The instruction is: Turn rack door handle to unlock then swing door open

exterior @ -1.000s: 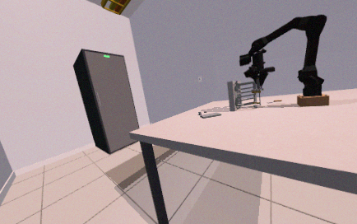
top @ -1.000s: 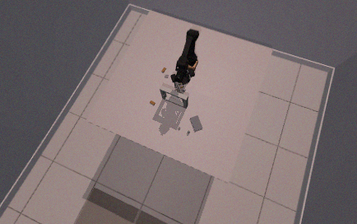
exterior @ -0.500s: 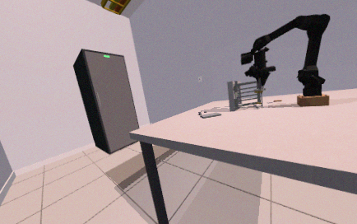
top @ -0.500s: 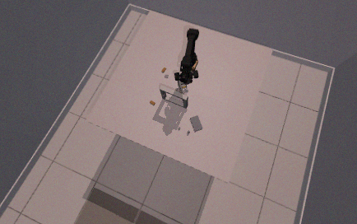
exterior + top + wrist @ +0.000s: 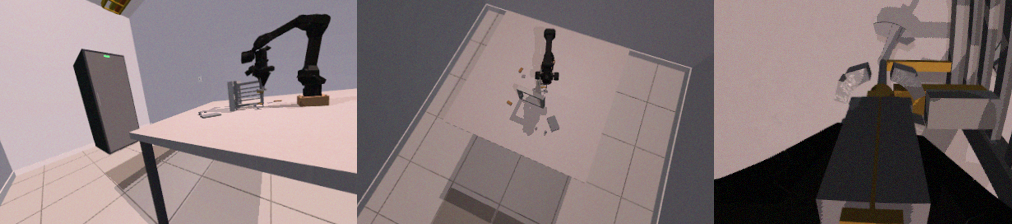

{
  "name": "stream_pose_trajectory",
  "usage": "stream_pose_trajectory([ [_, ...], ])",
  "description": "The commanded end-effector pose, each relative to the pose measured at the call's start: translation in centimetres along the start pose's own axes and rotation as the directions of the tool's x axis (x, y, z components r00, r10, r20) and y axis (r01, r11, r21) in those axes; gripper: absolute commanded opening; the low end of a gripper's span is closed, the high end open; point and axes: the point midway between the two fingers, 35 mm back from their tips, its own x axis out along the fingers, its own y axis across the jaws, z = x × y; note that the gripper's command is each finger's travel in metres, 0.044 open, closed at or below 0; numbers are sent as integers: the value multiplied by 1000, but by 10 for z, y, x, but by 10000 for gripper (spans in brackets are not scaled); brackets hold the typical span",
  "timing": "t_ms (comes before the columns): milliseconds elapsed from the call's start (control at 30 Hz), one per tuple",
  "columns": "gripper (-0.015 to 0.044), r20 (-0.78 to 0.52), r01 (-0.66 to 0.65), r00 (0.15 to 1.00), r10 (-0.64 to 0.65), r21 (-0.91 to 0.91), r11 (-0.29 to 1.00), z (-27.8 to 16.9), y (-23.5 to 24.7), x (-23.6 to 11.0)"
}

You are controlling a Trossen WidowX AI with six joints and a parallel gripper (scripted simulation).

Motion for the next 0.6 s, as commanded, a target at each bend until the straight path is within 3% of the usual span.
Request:
stream_pose_trajectory([
  [0,25,3,0,1000,0,64,998,2,7,0],
  [567,25,4,-3,1000,3,281,960,14,39,0],
])
